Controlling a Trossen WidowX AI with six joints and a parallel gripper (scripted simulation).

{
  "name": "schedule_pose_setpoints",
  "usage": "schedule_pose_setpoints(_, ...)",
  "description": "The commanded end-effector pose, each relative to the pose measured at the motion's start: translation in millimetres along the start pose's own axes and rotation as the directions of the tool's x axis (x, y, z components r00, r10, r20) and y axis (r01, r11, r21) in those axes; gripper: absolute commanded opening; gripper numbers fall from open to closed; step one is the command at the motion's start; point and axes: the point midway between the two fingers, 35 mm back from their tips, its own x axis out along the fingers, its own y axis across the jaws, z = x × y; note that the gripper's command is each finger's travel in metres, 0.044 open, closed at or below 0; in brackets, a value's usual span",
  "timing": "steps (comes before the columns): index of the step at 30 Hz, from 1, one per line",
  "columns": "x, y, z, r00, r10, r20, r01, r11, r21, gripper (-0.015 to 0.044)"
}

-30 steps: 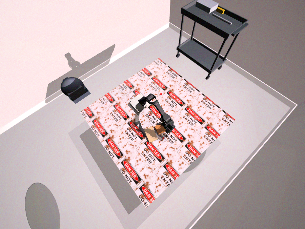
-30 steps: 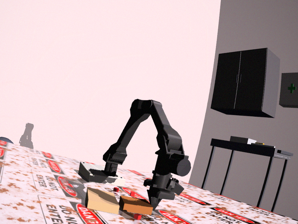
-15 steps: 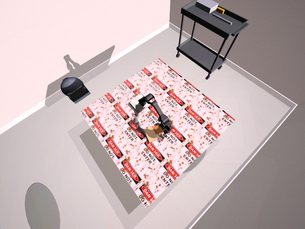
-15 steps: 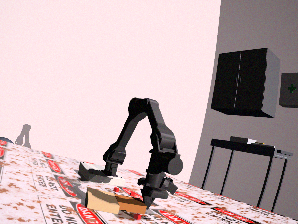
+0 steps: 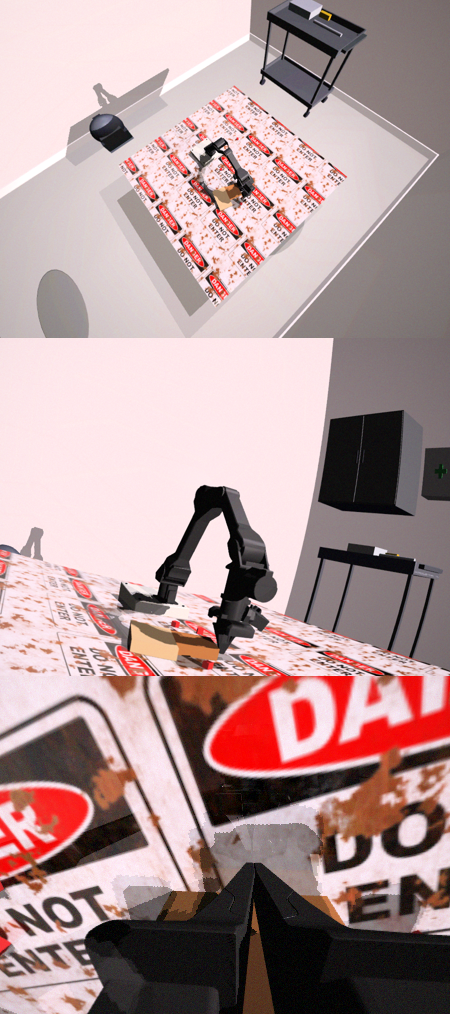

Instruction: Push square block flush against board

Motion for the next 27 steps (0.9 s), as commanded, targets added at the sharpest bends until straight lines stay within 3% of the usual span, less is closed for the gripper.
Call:
schedule_pose_setpoints(1,0.1,-1.3,6.3,1.0,0.0,-0.003,0.0,1.0,0.004,0.0)
schedule_pose_setpoints(22,-0.1,-1.7,40.6,1.0,-0.001,0.001,0.001,1.0,0.004,0.0)
schedule_pose_setpoints(27,-52.2,-1.6,36.6,1.0,-0.002,0.001,0.002,1.0,0.004,0.0)
